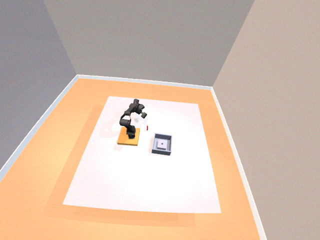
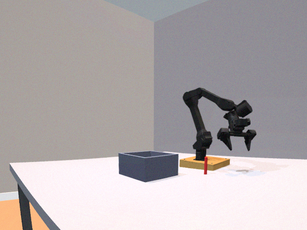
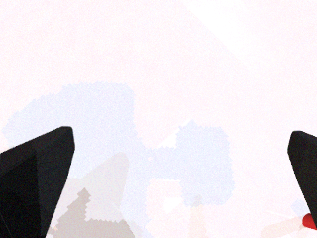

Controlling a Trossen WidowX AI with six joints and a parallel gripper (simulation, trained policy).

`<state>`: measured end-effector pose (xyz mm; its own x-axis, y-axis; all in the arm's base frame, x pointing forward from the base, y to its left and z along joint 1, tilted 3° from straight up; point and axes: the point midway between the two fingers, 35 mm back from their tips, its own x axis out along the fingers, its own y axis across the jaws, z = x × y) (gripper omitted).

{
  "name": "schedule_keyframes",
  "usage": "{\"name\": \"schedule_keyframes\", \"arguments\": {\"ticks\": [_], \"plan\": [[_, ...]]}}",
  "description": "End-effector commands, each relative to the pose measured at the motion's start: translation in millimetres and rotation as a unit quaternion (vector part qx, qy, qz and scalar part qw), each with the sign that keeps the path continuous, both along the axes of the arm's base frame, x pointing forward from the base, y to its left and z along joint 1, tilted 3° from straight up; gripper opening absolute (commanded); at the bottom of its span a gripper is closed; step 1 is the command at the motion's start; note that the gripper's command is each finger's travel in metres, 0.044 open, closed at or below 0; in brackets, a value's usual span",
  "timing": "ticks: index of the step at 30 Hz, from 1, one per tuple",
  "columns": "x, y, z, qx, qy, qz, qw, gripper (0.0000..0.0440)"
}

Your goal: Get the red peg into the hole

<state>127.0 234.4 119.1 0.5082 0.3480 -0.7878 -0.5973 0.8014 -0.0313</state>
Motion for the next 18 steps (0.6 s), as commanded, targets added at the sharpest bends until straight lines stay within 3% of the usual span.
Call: {"name": "schedule_keyframes", "arguments": {"ticks": [1,9,18], "plan": [[4.7,-8.8,-0.2,-0.003,0.021,-0.037,0.999,0.044],[15.8,-42.7,-7.7,-0.025,0.084,-0.16,0.983,0.044],[21.6,-76.9,-16.4,-0.042,0.148,-0.298,0.942,0.0438]]}}
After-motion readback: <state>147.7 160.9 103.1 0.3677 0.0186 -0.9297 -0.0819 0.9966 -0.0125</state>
